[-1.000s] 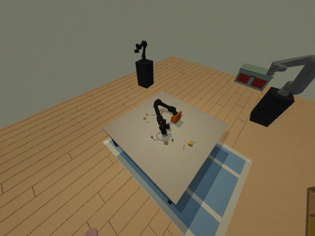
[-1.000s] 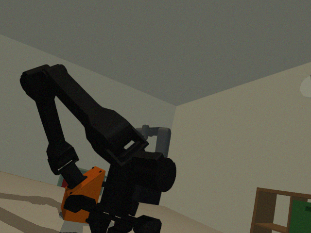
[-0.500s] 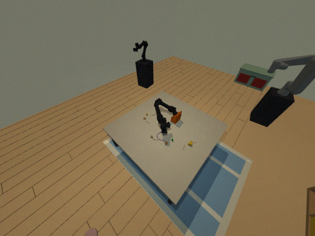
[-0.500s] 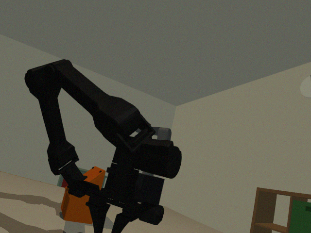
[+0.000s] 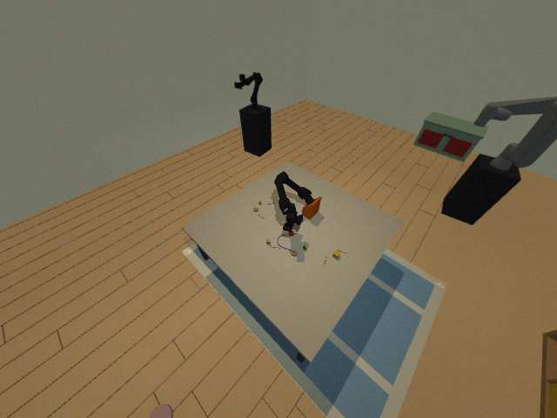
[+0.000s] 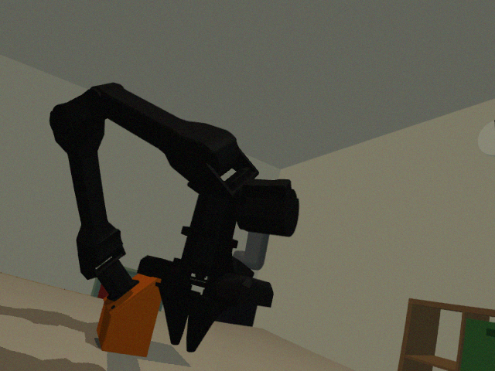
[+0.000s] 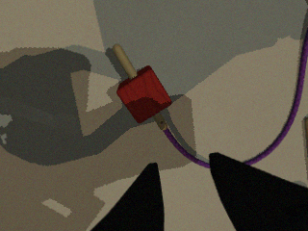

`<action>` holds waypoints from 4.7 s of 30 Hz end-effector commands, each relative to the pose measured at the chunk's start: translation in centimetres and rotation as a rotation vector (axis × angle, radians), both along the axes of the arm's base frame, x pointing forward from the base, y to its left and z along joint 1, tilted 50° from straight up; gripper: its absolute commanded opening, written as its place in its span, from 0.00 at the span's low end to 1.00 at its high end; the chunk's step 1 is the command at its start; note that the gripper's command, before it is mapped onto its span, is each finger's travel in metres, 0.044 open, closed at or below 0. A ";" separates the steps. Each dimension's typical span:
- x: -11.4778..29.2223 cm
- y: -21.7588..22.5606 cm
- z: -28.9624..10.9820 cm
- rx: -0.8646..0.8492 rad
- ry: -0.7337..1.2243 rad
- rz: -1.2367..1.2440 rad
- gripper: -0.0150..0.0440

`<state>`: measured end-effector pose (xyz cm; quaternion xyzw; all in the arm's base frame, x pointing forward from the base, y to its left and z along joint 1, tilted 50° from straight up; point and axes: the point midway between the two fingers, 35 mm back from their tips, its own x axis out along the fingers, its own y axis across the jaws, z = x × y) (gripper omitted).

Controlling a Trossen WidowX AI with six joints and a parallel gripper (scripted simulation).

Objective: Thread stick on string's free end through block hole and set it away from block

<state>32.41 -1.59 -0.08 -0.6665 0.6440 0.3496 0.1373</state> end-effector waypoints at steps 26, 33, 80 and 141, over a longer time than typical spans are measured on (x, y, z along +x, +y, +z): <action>-2.9 2.1 -2.5 -0.205 -1.777 -1.550 0.46; -3.4 2.4 -2.8 -0.255 -2.092 -1.815 0.46; -3.7 -1.2 -6.1 -0.255 -2.101 -1.825 0.46; -5.6 -2.7 -9.2 -0.188 -2.151 -1.736 0.25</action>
